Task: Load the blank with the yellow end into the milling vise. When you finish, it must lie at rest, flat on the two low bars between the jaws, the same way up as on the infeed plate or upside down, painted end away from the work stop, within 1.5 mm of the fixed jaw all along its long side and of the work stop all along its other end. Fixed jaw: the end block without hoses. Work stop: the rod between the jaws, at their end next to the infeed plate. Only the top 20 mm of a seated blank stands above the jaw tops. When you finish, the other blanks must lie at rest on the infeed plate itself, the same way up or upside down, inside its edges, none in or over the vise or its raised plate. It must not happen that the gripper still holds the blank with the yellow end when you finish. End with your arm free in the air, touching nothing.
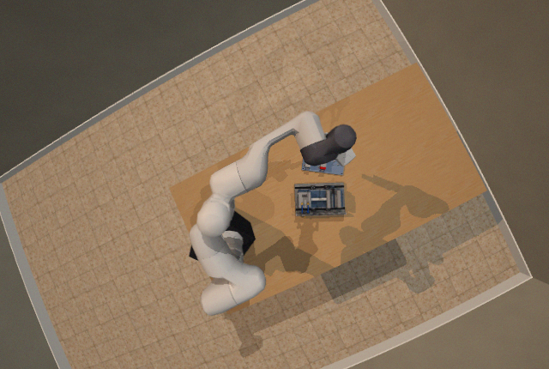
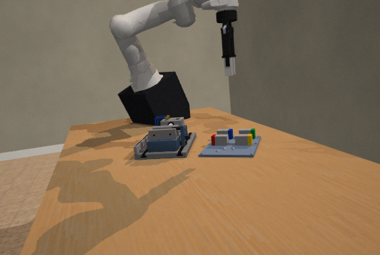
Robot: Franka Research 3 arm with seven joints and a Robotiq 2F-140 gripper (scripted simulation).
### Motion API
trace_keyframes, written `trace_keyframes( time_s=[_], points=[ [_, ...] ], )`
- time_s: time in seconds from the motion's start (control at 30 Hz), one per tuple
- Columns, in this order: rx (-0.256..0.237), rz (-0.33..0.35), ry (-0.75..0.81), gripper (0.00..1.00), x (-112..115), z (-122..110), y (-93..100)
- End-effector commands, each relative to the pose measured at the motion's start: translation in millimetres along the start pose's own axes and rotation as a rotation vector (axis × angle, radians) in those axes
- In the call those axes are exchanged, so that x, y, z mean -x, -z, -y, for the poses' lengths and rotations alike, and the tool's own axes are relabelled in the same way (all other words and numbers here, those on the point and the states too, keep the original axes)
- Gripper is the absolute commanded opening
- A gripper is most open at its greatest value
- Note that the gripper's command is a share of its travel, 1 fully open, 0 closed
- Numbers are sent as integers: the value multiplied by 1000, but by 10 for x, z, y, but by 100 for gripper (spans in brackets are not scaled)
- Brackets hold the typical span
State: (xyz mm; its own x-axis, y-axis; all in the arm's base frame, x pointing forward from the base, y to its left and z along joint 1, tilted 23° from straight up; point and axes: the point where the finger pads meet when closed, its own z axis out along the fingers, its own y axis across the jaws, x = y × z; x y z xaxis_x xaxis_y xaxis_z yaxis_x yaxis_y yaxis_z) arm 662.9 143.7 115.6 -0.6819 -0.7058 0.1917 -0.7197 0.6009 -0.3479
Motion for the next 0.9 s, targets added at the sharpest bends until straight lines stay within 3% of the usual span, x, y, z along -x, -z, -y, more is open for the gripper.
trace_keyframes(
  time_s=[0.0,0.37,0.53,0.87],
  points=[
    [-2,2,-18,41,59,76,-250],
    [-2,2,-18,41,59,76,-250],
    [-2,2,-18,41,153,172,-738],
    [-2,2,-18,41,153,172,-738]
  ],
)
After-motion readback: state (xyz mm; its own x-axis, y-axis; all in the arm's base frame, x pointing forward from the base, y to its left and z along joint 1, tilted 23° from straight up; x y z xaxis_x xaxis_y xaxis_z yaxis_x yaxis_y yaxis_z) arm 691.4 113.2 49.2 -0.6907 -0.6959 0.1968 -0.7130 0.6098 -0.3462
